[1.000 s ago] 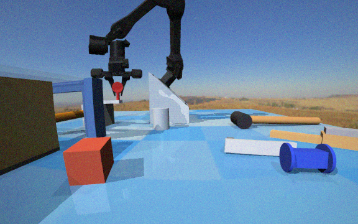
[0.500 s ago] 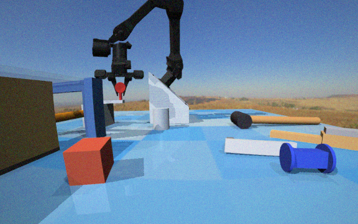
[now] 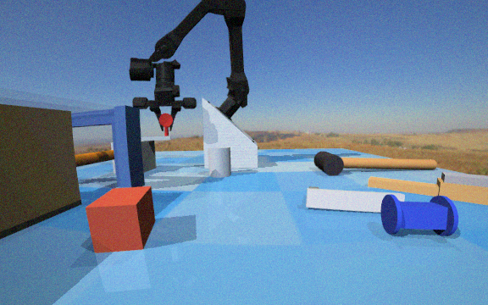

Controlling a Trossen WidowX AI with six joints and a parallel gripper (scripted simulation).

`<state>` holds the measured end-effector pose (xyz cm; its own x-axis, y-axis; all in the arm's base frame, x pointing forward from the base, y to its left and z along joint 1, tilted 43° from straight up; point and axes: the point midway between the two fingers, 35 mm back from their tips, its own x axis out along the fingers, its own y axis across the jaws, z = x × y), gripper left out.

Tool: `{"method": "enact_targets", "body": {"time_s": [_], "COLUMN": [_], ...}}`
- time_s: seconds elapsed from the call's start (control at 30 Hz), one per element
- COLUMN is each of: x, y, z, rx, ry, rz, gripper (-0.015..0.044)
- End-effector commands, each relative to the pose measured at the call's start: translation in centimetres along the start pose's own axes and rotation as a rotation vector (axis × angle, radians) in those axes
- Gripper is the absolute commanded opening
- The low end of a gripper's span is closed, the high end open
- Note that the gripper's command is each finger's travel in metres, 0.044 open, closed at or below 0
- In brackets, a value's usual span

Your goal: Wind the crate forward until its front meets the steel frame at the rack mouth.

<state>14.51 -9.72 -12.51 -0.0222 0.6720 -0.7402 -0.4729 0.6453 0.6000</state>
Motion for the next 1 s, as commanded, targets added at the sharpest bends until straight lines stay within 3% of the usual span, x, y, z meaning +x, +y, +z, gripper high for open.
{"method": "enact_targets", "body": {"time_s": [0.0, 0.97], "x": [0.2, 0.1], "y": [-0.1, -1.7], "z": [-1.0, -5.6], "rx": [-0.003, -0.001], "ry": [0.014, 0.018], "rz": [-0.001, -0.004], "gripper": [0.0000, 0.0000]}}
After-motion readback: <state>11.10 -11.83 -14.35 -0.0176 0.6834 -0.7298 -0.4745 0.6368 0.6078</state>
